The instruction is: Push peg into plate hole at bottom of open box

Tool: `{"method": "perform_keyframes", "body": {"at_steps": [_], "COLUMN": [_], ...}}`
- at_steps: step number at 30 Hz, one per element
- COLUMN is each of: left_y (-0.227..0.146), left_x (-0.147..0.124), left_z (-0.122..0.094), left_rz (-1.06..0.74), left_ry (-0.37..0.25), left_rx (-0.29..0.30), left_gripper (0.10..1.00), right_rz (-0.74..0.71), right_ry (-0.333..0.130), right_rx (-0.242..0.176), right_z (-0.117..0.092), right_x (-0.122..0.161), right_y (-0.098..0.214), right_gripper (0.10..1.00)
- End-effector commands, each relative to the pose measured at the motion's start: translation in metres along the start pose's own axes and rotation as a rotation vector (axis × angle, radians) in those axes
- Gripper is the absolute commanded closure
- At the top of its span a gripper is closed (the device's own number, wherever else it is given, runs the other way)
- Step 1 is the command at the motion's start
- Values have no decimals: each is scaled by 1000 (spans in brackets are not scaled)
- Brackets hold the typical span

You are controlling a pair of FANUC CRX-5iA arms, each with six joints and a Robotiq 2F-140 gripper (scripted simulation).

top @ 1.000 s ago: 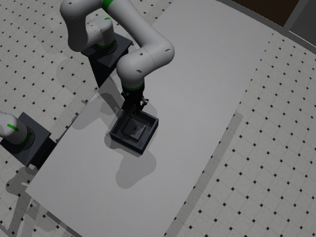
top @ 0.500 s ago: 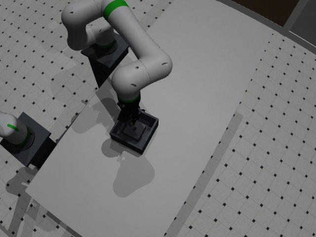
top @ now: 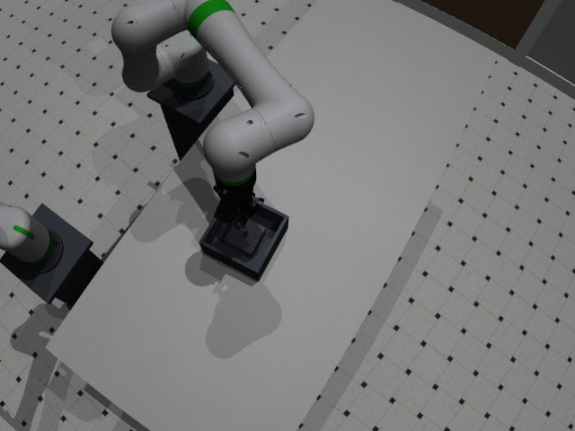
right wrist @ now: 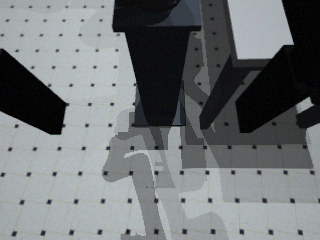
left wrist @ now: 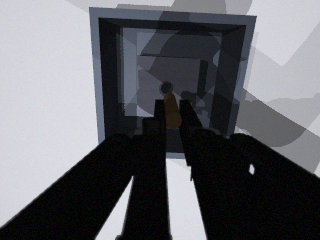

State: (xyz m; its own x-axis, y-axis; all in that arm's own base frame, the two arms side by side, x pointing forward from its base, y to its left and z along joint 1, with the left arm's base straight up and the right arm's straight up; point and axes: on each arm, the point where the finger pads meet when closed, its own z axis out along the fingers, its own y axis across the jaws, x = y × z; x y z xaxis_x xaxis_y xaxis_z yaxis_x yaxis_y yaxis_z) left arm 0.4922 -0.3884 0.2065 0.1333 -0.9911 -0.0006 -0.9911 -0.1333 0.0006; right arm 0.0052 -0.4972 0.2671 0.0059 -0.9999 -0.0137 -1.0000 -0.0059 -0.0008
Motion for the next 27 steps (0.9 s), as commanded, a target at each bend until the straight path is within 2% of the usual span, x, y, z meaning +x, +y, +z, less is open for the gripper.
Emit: {"method": "perform_keyframes", "body": {"at_steps": [1, 13, 27], "left_y": [-3, -3, -3], "left_x": [1, 1, 2], "left_z": [-6, -2, 24], "left_rz": [3, 3, 3], "left_ry": [11, 11, 11], "left_rx": [9, 9, 9], "left_gripper": [999, 999, 999], "right_rz": [0, 0, 0], "right_ry": [14, 14, 14], "right_rx": [-1, -1, -1], "right_z": [-5, -5, -5], "right_x": [3, 3, 3], "right_y": [2, 2, 2], "right_gripper": [98, 98, 98]}}
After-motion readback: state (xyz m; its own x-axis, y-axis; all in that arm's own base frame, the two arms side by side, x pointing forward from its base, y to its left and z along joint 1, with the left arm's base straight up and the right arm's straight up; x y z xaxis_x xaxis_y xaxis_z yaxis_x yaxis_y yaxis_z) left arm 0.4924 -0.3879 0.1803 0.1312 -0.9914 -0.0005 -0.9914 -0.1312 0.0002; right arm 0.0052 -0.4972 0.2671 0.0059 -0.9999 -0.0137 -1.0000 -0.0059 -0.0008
